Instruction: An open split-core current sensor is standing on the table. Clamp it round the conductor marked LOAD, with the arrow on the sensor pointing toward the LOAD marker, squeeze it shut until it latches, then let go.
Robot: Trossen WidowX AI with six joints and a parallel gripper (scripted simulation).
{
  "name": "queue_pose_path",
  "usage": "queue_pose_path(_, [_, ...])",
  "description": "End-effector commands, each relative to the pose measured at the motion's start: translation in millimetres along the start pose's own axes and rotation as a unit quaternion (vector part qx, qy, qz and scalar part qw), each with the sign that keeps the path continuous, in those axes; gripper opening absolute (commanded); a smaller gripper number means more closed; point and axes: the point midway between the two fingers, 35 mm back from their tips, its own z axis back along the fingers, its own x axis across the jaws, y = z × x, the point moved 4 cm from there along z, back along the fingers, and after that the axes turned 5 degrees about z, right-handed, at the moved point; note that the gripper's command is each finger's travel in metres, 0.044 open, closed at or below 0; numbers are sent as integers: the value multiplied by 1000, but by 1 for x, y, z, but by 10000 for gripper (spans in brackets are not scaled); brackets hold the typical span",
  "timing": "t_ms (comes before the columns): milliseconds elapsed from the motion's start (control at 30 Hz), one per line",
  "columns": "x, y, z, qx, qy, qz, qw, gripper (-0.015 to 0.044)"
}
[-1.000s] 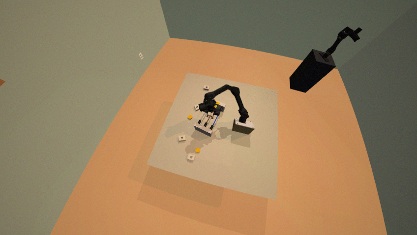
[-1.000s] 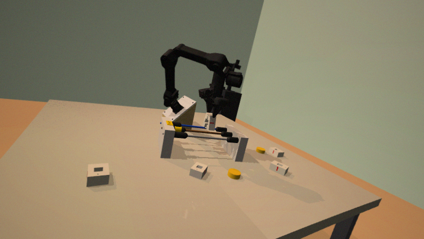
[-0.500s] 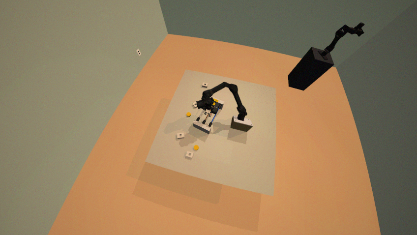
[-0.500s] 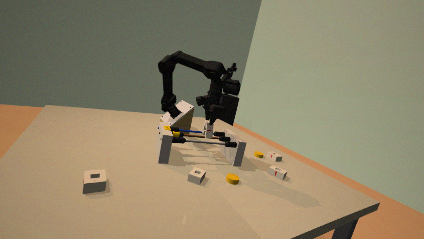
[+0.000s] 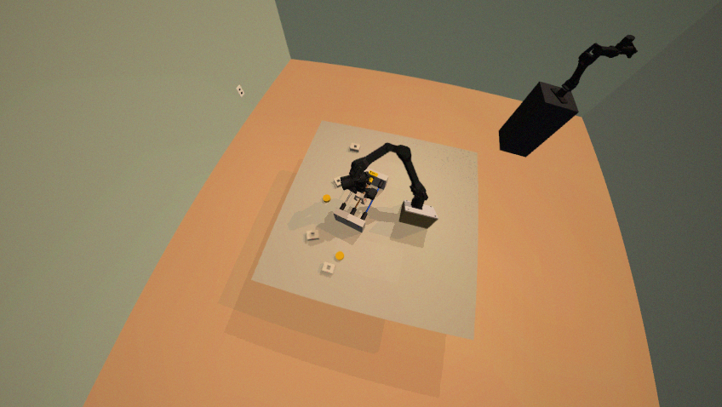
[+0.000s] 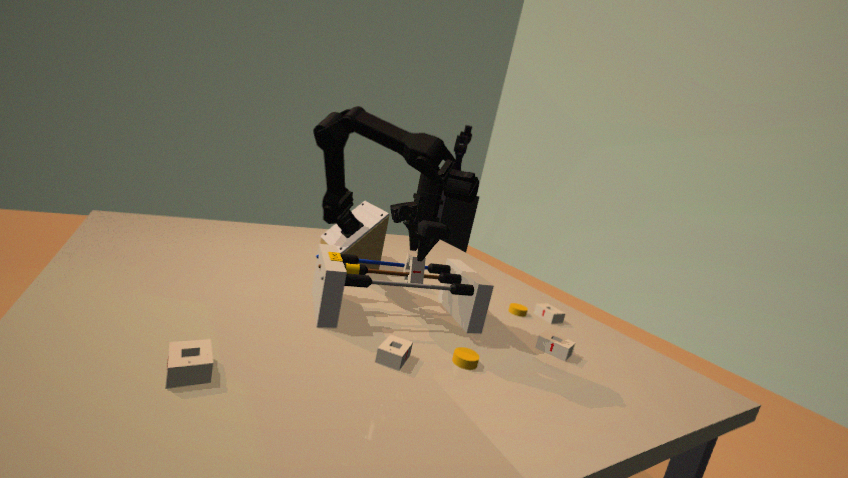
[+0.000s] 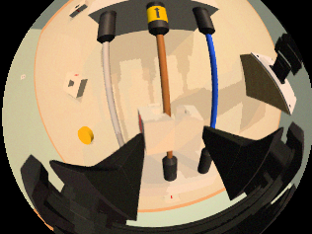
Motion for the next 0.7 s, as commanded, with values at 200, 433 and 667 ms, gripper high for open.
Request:
queue_pose_path(200, [-1,-1,-14,-2,-4,2,1000,0])
queue_pose_path(433, [-1,-1,-15,-1,0,0,1000,0])
queue_pose_path(667, [-1,-1,-15,-1,0,0,1000,0])
